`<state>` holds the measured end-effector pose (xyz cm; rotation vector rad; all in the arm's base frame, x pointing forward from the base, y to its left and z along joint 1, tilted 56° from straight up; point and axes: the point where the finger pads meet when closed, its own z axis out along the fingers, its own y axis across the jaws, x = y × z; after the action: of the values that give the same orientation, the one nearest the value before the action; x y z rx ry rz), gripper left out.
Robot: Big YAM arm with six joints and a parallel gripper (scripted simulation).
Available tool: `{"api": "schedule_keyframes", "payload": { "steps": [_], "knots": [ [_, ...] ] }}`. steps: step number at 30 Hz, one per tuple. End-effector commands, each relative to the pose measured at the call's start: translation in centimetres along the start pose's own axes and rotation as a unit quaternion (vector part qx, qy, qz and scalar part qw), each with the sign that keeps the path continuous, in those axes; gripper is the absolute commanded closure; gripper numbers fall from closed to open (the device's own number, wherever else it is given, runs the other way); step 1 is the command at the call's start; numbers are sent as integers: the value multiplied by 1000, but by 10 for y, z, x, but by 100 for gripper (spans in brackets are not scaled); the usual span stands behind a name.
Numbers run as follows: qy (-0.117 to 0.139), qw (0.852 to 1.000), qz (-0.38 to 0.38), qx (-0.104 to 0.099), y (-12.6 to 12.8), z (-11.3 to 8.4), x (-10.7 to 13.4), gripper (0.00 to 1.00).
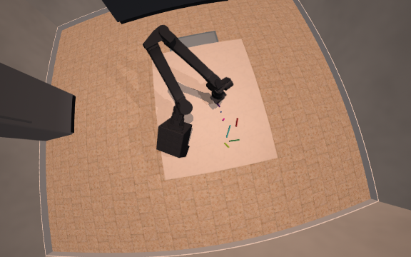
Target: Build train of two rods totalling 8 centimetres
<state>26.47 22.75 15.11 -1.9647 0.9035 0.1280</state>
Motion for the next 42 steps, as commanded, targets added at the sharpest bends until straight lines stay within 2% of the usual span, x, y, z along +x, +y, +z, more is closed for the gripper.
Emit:
{"api": "schedule_keyframes", "payload": {
  "steps": [1,5,21,42],
  "knots": [
    [0,1000,-2,0,-1,3,1,77],
    [-3,1000,2,-6,2,4,-1,77],
    [-3,1000,2,-3,2,18,-1,77],
    [-3,1000,2,-1,0,47,-1,77]
  ]
}}
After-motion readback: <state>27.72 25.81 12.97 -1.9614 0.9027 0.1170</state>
